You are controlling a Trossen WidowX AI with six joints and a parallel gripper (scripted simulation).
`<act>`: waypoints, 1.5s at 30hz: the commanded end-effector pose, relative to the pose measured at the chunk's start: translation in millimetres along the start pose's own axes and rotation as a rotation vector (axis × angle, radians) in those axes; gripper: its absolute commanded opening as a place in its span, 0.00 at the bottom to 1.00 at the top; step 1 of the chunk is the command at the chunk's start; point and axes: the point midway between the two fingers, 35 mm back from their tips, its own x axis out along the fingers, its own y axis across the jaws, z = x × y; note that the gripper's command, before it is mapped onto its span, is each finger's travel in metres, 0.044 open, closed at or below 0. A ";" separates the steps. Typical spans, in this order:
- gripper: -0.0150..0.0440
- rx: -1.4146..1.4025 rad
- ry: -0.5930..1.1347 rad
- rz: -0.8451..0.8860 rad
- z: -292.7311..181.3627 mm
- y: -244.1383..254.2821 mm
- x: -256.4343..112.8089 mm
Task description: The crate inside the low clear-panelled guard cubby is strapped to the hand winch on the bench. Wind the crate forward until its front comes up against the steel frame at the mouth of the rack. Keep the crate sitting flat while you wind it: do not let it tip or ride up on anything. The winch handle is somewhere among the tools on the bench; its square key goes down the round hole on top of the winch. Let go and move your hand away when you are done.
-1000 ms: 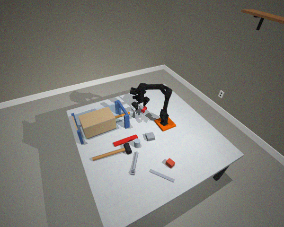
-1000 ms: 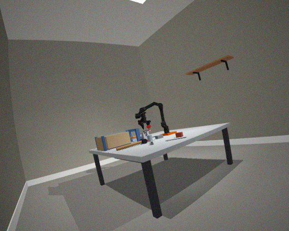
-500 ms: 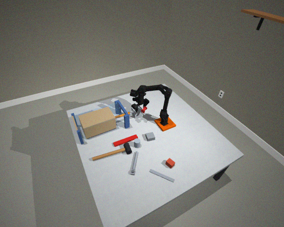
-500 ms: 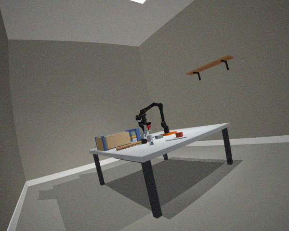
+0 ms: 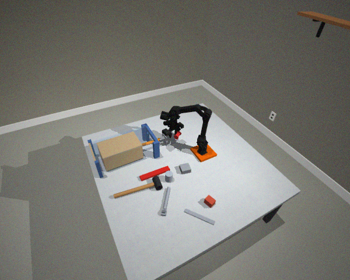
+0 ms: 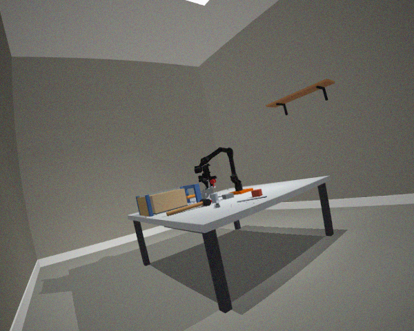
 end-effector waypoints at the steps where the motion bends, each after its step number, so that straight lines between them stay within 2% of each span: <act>1: 0.51 0.000 0.000 0.000 -0.1 0.0 -0.3; 3: 0.42 0.000 0.000 0.000 -0.1 0.0 -0.3; 13: 0.31 0.000 0.000 0.000 -0.1 0.0 -0.3; 15: 0.25 0.000 0.000 0.000 -0.1 0.0 -0.3; 24: 0.25 0.000 0.019 0.000 0.8 -0.1 -1.2; 33: 0.25 0.004 0.107 0.000 6.3 -0.8 -5.5; 45: 0.25 0.025 0.093 -0.002 6.0 0.1 -3.2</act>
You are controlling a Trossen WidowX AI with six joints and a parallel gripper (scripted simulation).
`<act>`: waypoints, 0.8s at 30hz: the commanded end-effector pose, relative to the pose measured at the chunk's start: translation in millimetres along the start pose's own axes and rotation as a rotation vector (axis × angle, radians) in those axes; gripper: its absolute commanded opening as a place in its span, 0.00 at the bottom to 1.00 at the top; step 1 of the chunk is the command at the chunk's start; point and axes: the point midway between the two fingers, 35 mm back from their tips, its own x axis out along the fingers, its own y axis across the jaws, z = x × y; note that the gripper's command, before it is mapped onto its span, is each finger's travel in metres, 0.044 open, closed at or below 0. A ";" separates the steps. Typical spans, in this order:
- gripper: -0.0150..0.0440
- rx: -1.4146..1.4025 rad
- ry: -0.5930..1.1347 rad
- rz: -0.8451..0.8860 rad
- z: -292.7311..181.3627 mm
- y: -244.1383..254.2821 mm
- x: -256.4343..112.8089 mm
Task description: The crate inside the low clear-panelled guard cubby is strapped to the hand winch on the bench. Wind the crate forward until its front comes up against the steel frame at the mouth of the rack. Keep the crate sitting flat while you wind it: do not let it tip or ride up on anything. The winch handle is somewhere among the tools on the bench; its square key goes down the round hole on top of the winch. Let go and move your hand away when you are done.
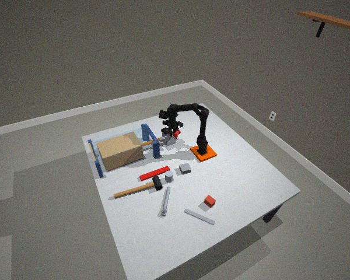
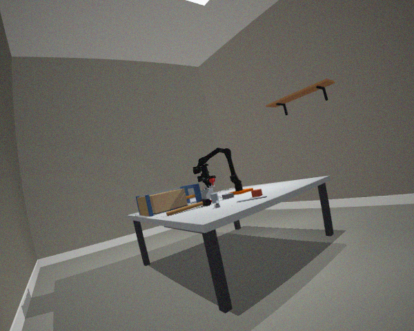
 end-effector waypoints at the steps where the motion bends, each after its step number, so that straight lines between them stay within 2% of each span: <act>1: 0.25 0.038 -0.004 0.003 0.6 1.9 1.0; 24: 0.25 0.270 -0.004 0.026 2.1 11.8 2.3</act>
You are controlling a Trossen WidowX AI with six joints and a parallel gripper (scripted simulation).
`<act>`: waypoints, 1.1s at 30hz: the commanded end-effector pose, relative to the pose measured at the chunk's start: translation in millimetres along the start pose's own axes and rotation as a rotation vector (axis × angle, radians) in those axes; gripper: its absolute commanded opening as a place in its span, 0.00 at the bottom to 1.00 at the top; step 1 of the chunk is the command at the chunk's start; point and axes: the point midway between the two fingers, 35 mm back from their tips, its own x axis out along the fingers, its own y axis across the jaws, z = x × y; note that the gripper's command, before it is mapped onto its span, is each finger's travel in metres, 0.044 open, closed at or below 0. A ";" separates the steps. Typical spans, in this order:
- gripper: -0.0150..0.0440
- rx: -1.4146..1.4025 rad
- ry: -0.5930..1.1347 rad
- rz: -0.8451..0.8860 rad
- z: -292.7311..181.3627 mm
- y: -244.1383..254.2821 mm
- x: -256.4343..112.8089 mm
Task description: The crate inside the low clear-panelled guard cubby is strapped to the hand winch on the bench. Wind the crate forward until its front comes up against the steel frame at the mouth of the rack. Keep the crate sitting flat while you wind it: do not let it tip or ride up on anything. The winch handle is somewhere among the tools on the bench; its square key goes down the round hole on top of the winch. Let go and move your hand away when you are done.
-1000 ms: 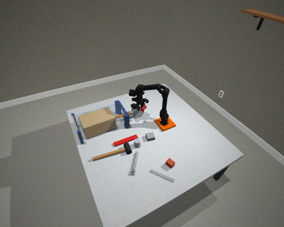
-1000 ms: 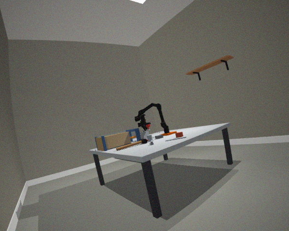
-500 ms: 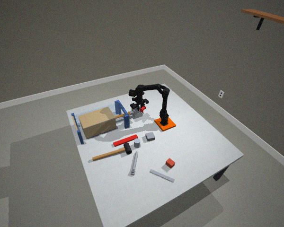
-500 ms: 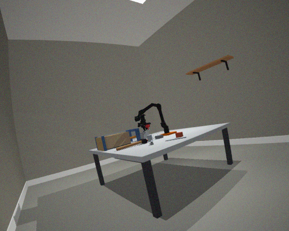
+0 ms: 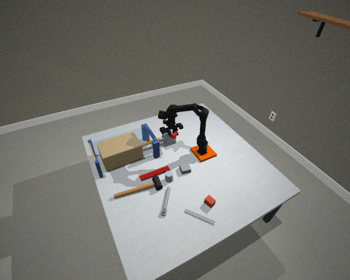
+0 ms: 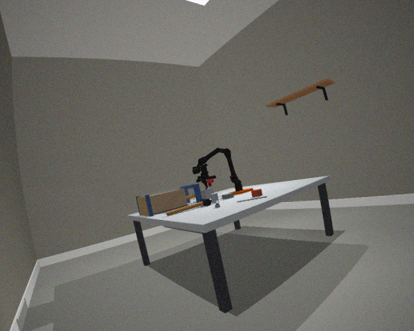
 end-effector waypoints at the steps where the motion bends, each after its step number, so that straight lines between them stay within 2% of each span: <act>1: 0.25 0.062 0.000 0.004 0.9 2.9 1.3; 11: 0.25 0.160 -0.001 0.013 1.6 7.5 2.0; 33: 0.25 0.119 0.001 0.009 2.4 5.6 12.8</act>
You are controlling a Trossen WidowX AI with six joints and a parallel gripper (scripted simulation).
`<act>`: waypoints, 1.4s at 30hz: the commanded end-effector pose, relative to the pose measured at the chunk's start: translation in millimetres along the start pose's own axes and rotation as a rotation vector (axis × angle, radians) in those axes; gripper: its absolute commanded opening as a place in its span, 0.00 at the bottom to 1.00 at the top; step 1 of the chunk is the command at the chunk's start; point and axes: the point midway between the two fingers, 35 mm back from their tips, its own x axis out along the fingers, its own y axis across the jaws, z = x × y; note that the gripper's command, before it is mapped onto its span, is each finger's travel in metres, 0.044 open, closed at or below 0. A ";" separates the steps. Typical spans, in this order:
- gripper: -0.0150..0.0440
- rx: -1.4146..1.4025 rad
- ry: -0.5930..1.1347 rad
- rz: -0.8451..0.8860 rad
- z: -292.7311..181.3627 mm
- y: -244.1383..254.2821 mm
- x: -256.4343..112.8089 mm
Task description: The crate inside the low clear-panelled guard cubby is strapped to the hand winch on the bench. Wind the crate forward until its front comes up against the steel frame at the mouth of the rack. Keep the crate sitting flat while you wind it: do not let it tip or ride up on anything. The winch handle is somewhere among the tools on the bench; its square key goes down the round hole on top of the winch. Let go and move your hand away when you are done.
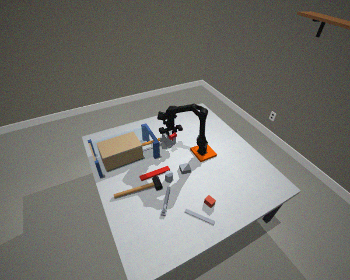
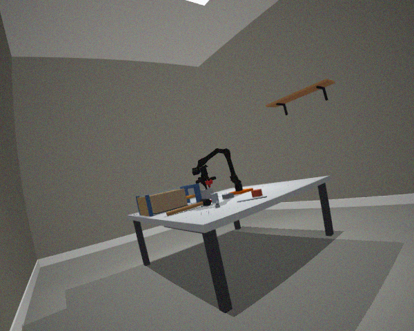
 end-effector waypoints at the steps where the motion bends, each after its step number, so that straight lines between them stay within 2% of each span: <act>1: 0.25 -0.014 -0.003 -0.002 0.9 -0.8 3.4; 26: 0.25 0.072 -0.003 0.007 0.7 2.7 4.9; 42: 0.25 -0.041 -0.002 -0.005 0.7 -2.5 5.0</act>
